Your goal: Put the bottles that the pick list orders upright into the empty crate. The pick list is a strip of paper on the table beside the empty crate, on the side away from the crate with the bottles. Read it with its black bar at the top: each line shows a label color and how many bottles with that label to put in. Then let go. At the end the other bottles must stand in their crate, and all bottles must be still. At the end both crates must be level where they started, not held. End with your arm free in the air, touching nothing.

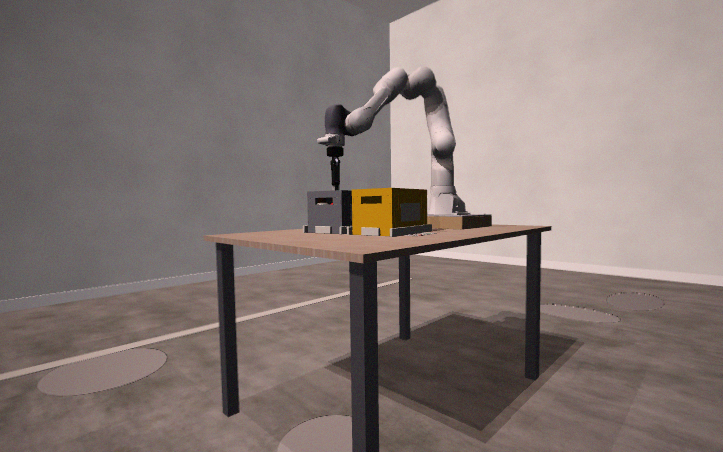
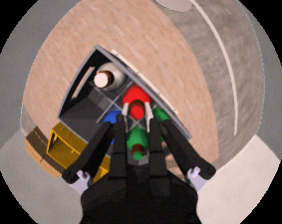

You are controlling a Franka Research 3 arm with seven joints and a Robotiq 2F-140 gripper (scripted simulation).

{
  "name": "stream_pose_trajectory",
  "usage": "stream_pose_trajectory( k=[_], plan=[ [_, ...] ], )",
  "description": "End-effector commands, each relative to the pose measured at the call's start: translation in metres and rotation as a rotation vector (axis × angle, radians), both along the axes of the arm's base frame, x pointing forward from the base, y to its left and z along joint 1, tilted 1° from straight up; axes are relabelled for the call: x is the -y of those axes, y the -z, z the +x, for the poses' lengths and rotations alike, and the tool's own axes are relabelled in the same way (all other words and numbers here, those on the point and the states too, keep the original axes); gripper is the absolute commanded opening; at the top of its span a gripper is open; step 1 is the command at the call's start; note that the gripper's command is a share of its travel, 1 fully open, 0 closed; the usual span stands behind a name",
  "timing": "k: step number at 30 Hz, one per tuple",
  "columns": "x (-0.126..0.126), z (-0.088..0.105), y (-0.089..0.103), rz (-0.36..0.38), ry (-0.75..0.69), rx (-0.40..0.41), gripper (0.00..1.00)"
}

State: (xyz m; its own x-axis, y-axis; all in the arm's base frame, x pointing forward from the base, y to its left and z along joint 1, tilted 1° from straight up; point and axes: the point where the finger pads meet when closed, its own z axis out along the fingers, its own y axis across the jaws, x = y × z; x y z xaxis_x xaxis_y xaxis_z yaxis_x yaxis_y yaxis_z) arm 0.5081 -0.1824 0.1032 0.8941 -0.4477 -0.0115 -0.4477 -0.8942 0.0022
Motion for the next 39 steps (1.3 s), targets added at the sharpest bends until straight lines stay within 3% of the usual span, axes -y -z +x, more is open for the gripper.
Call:
stream_pose_trajectory(
  k=[1, 15, 39],
  plan=[
    [0.0, 0.0, -0.001, 0.0, 0.003, 0.0, 0.0],
    [0.0, 0.0, -0.001, 0.0, 0.003, 0.0, 0.0],
    [0.0, 0.0, -0.037, 0.0, 0.003, 0.0, 0.0]
  ],
)
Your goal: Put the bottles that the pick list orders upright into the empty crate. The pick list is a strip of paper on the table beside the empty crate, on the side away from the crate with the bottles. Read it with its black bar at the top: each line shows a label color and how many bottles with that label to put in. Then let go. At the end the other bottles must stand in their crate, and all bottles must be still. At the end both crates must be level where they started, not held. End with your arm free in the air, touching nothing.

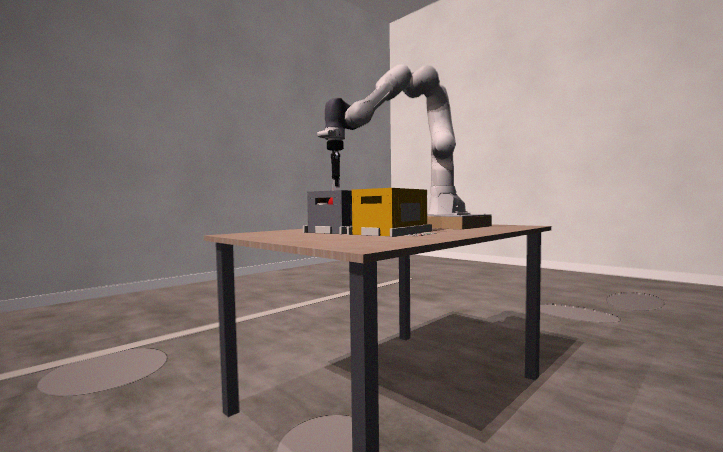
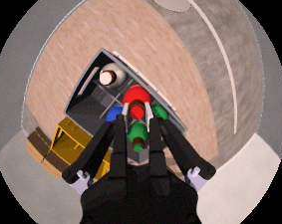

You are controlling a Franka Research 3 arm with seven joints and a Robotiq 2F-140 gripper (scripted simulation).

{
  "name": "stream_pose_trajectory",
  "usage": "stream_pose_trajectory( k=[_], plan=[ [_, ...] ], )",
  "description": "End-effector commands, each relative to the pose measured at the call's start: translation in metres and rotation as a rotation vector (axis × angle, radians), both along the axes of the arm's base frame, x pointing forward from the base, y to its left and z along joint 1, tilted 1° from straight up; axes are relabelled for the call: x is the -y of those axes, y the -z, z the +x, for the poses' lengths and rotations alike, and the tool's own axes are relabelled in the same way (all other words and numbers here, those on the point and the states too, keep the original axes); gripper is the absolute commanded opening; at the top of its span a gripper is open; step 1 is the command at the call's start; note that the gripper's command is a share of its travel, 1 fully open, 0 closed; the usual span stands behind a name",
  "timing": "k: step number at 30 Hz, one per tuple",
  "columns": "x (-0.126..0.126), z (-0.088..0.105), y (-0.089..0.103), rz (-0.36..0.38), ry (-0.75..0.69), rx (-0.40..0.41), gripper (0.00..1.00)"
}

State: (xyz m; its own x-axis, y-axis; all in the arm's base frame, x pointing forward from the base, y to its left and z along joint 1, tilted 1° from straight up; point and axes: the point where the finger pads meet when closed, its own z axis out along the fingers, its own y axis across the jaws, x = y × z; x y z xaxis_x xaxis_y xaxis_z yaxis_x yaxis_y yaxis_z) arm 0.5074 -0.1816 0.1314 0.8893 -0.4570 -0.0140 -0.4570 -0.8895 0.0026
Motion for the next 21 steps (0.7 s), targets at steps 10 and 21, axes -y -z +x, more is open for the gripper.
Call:
stream_pose_trajectory(
  k=[10, 21],
  plan=[
    [0.001, 0.001, -0.022, -0.001, -0.007, 0.003, 0.0],
    [0.001, 0.002, -0.037, -0.001, -0.007, 0.003, 0.0]
  ],
)
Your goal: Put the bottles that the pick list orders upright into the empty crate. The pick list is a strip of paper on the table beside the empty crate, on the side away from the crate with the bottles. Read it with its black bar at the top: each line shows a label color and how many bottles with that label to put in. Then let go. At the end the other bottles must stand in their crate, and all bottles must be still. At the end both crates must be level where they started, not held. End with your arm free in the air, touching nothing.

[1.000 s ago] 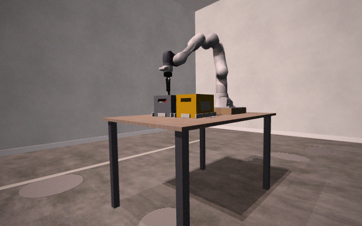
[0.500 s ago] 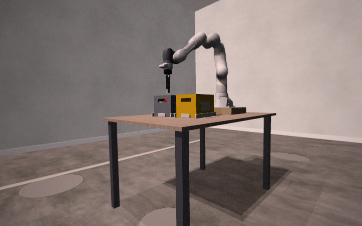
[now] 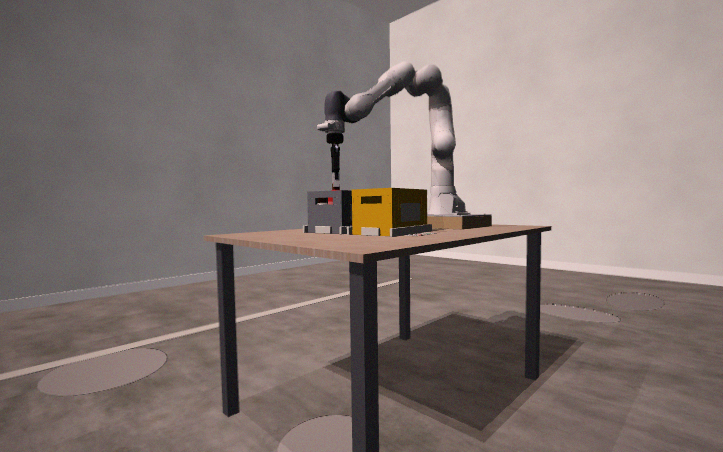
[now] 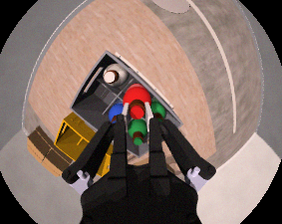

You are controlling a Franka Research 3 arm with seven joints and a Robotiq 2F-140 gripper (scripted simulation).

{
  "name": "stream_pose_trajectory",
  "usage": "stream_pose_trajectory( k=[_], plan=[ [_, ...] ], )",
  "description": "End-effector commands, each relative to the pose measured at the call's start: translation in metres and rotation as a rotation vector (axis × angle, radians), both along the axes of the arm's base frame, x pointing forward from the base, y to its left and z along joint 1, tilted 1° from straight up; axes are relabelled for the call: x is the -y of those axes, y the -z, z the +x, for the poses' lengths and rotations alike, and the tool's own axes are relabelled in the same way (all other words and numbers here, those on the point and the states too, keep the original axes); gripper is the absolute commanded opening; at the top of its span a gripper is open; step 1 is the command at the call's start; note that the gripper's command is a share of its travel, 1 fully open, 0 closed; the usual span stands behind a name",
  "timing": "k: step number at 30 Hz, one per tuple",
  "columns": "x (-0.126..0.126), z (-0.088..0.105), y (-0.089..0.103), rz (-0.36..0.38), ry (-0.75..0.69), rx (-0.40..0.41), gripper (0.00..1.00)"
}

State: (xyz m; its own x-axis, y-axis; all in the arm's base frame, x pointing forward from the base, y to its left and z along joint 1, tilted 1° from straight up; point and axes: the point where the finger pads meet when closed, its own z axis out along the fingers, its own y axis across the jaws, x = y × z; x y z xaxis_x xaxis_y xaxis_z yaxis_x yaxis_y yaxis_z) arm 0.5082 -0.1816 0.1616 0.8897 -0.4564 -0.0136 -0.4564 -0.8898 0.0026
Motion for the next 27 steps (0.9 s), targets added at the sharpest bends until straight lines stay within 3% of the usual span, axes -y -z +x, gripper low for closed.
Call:
stream_pose_trajectory(
  k=[1, 27],
  plan=[
    [0.001, 0.001, -0.009, -0.001, -0.007, 0.002, 0.0],
    [0.001, 0.001, -0.049, -0.001, -0.007, 0.002, 0.0]
  ],
)
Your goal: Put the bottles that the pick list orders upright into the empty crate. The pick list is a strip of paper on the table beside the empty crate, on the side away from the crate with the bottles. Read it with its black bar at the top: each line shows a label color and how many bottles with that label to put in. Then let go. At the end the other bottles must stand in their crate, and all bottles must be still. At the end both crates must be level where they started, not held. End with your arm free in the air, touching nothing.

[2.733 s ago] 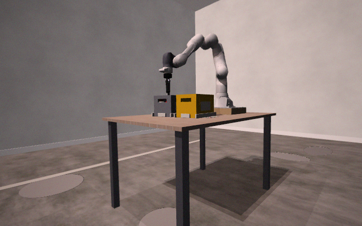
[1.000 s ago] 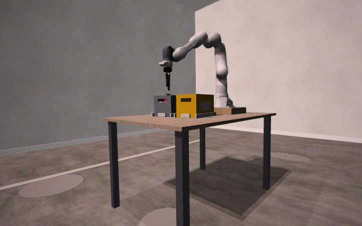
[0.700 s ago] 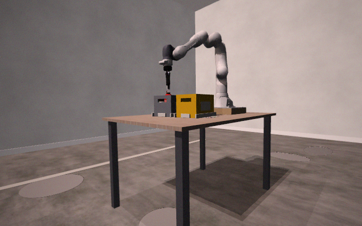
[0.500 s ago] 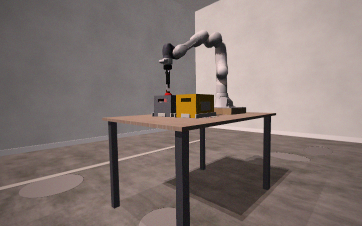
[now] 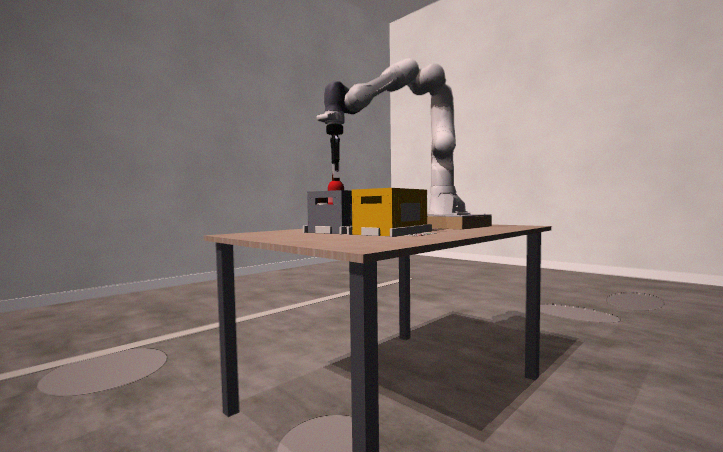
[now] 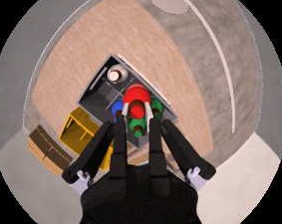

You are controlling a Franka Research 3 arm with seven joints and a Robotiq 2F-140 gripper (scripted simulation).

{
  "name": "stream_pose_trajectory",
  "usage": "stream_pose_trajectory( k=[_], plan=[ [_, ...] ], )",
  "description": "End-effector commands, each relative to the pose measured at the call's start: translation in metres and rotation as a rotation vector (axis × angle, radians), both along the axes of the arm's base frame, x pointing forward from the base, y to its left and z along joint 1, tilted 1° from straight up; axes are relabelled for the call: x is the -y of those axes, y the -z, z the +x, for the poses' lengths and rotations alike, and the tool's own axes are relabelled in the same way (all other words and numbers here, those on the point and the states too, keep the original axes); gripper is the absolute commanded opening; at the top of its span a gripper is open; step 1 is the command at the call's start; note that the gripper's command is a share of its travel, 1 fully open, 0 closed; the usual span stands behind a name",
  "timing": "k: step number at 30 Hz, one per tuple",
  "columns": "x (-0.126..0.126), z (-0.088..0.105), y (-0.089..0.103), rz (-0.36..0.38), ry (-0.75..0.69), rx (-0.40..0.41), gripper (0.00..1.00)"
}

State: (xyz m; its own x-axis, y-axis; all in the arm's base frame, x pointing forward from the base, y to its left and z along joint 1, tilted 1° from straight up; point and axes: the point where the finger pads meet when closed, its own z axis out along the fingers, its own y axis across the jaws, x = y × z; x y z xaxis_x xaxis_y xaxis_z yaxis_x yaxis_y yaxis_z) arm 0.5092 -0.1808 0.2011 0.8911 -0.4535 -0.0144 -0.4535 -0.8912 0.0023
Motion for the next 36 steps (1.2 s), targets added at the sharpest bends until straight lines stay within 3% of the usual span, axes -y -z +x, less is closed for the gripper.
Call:
stream_pose_trajectory(
  k=[1, 36],
  plan=[
    [0.002, 0.0, -0.011, -0.002, -0.003, 0.003, 0.0],
    [0.002, 0.001, -0.063, -0.002, -0.003, 0.003, 0.0]
  ],
)
